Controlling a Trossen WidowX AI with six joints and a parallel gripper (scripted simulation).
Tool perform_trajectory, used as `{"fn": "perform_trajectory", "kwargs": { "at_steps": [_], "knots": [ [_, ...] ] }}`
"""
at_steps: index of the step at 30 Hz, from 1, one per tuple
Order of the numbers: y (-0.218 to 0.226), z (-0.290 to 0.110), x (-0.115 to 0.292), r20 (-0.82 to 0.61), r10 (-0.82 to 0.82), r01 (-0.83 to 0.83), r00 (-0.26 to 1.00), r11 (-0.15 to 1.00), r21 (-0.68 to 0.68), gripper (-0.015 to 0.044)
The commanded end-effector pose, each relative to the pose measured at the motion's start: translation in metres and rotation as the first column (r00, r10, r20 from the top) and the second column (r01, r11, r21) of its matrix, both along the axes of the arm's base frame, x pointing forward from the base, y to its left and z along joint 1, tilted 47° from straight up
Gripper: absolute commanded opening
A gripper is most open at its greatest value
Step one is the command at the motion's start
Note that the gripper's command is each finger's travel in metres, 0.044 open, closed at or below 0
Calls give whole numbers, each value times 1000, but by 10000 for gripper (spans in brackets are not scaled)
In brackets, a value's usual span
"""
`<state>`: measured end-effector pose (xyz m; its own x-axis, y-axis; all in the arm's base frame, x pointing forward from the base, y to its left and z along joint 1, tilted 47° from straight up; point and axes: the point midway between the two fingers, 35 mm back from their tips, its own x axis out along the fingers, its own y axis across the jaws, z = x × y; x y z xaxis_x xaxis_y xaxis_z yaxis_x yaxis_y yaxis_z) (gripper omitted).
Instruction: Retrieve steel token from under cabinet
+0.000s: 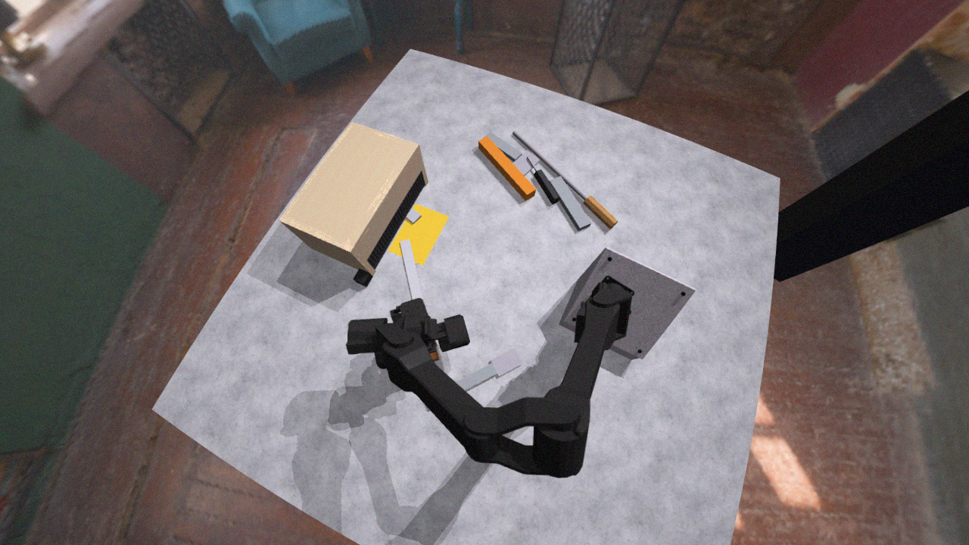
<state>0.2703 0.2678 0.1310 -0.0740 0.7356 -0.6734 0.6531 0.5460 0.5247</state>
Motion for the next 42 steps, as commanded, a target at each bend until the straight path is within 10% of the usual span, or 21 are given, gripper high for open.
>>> {"fn": "perform_trajectory", "kwargs": {
  "at_steps": [1,12,31,42],
  "knots": [
    [0,0,0,1,-2,2,1000,1000,-1,270],
    [3,-3,-3,-2,-5,5,1000,1000,-1,270],
    [2,0,0,3,0,0,1000,1000,5,6],
    [-3,-7,9,7,2,-2,1000,1000,1,0]
  ]
}}
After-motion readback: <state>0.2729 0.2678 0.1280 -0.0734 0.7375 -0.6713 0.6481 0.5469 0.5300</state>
